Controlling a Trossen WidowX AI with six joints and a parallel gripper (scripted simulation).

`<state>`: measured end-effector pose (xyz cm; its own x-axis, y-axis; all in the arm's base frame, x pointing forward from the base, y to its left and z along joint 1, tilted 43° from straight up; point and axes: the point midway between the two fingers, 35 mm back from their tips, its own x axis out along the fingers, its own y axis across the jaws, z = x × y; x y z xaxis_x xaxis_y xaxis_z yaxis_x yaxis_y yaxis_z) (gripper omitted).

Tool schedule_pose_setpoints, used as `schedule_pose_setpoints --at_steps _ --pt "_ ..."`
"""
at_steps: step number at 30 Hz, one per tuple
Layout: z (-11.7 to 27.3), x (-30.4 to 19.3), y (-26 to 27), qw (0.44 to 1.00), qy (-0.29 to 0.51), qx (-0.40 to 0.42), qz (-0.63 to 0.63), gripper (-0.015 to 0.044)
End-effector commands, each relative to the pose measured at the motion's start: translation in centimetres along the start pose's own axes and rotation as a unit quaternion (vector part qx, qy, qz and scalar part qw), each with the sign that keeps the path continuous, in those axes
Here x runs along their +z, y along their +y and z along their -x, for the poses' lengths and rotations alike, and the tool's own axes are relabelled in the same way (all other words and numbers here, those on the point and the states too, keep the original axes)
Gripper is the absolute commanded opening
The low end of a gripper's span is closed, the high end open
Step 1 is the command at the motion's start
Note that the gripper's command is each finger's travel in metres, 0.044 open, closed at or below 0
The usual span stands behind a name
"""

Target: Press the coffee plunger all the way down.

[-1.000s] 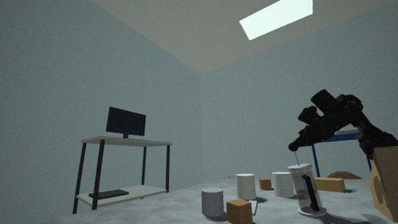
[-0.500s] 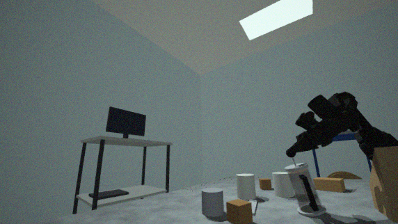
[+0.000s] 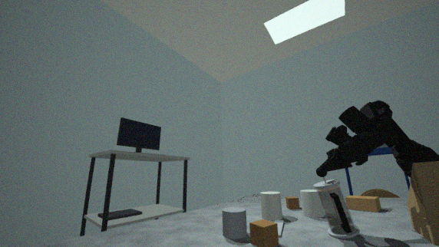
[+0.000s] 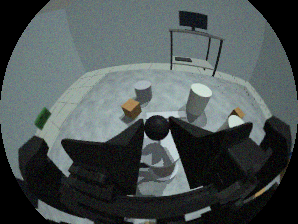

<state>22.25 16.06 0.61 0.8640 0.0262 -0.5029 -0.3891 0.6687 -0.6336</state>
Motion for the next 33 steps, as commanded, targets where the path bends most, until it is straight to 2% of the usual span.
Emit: schedule_pose_setpoints --at_steps 1,30,33 --pt "-0.30 -0.82 -0.02 1.000 0.014 -0.004 0.012 0.0117" --pt "-0.18 -0.24 0.19 1.000 0.005 -0.002 0.006 0.0117" --pt "-0.18 -0.24 0.19 1.000 0.005 -0.002 0.006 0.0196"
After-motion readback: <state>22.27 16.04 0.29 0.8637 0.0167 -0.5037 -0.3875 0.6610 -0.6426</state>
